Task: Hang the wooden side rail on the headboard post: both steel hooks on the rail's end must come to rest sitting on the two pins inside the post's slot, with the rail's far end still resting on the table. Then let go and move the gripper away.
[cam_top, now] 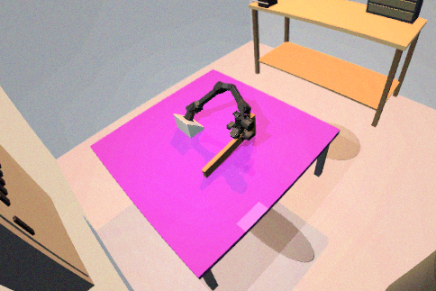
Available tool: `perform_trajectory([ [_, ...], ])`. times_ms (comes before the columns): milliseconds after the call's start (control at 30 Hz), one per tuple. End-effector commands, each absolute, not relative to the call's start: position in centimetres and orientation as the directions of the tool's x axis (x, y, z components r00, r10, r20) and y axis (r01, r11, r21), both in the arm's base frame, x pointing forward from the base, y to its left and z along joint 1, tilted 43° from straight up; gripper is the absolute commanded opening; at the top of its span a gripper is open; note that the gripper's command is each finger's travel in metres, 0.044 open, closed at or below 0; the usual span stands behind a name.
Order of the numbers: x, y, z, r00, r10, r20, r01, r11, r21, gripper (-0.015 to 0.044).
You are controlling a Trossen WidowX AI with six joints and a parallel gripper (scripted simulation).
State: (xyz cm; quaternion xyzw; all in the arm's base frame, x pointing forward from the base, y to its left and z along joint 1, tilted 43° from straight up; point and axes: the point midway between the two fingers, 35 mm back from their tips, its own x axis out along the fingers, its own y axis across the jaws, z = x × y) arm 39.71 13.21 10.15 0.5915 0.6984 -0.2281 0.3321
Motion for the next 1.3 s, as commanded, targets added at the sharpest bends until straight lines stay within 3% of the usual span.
perform_trajectory([
  [0,39.87,13.12,10.80,-0.061,0.683,-0.727,0.977,0.189,0.095,0.0000],
  [1267,39.83,13.56,10.34,-0.061,0.684,-0.727,0.977,0.189,0.095,0.0000],
])
